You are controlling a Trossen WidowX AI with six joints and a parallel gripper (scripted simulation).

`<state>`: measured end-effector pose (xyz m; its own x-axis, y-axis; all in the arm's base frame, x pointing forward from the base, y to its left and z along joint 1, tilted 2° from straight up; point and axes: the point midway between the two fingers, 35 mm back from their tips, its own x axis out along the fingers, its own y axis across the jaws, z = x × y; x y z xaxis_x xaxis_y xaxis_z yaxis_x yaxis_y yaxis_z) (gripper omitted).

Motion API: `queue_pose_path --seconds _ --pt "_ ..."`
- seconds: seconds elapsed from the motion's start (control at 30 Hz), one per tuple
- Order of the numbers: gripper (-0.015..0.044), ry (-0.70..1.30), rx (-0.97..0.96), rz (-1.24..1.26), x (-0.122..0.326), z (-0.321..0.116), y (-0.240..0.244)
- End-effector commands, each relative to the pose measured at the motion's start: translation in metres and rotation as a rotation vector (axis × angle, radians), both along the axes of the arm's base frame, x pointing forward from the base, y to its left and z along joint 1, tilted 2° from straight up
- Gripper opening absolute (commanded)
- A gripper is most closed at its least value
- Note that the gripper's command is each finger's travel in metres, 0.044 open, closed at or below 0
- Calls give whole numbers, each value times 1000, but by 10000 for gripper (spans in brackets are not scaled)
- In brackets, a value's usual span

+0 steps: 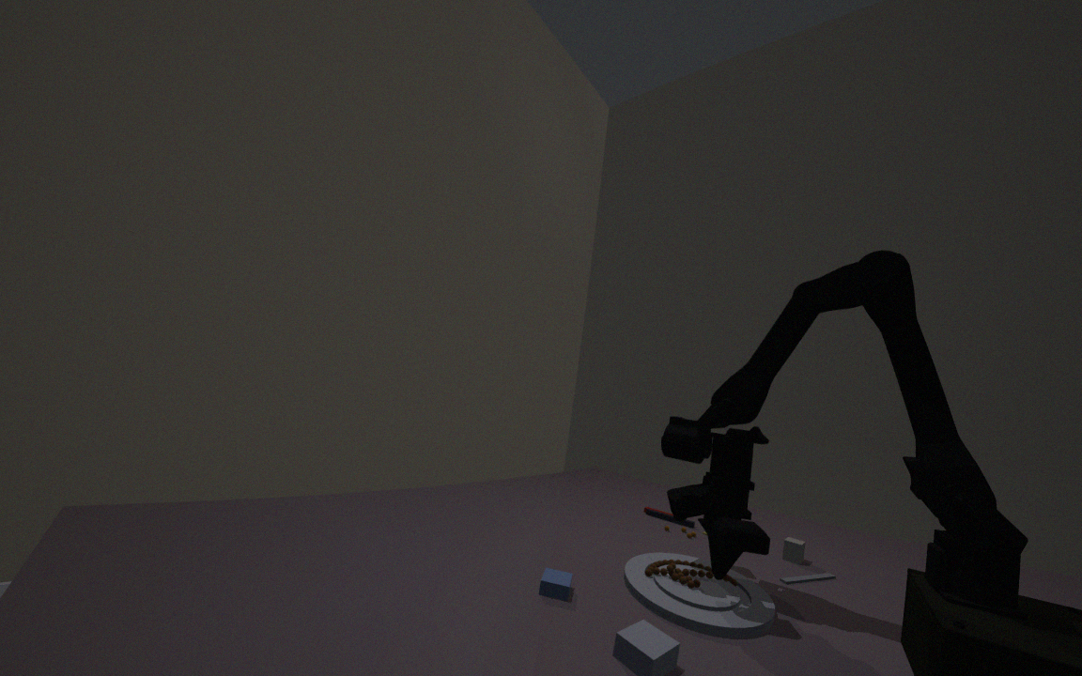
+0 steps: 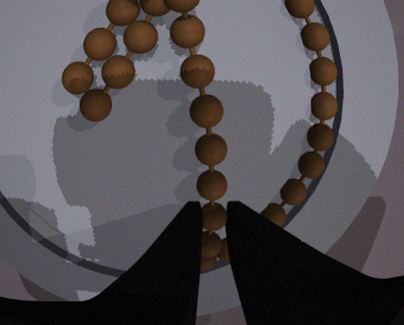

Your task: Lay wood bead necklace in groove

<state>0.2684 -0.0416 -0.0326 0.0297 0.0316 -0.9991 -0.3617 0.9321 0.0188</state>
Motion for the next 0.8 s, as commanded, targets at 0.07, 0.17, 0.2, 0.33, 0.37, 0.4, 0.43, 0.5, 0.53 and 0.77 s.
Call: queue_pose_path --seconds 0.07,0.17,0.2,0.33,0.37,0.4,0.43,0.5,0.53,0.77 --pt "0 1 0 0 0 0 0" --pt "0 1 0 0 0 0 0" --pt "0 1 0 0 0 0 0" --pt "0 1 0 0 0 0 0" --pt "0 1 0 0 0 0 0" --pt "0 1 0 0 0 0 0" --pt "0 1 0 0 0 0 0" --pt "0 1 0 0 0 0 0" --pt "0 1 0 0 0 0 0" --pt "0 3 1 4 -1 6 0"
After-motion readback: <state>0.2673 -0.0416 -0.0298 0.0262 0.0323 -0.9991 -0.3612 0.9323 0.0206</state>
